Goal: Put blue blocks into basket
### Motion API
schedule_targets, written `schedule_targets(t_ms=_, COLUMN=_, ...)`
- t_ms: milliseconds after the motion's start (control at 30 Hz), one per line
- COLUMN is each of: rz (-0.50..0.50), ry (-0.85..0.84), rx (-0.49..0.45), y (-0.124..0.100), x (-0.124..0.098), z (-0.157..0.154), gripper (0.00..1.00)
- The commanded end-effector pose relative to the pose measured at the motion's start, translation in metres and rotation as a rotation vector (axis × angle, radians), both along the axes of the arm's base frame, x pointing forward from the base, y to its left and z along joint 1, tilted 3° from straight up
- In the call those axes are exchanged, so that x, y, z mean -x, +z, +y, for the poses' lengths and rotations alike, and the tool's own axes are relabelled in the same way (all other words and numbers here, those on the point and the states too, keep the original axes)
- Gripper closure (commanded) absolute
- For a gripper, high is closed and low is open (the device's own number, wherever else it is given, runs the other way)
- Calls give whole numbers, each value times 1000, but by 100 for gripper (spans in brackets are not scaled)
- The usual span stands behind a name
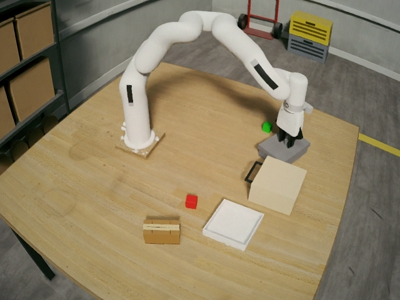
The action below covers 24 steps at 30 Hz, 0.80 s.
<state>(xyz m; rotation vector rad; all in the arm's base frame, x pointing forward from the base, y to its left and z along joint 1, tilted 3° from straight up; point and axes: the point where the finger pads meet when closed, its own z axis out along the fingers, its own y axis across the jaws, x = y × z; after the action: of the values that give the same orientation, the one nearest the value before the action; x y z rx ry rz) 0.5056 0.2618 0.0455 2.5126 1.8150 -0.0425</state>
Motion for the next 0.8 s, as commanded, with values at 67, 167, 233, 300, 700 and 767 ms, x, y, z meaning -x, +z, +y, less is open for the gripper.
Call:
schedule_targets(t_ms=67, rz=-5, ry=0, rx=-3, y=2, x=-1, z=1, gripper=56)
schedule_targets(t_ms=167, rz=-5, ry=0, rx=-3, y=2, x=-1, z=1, gripper=56)
schedule_targets(t_ms=233, rz=-5, ry=0, rx=-3, y=2, x=-1, z=1, gripper=56)
schedule_targets(t_ms=300, rz=-5, ry=0, rx=-3, y=2, x=-1, z=1, gripper=56)
schedule_targets(t_ms=700, rz=-5, ry=0, rx=-3, y=2, x=-1, z=1, gripper=100)
schedule_targets(t_ms=767, rz=-5, ry=0, rx=-3, y=2, x=-1, z=1, gripper=100)
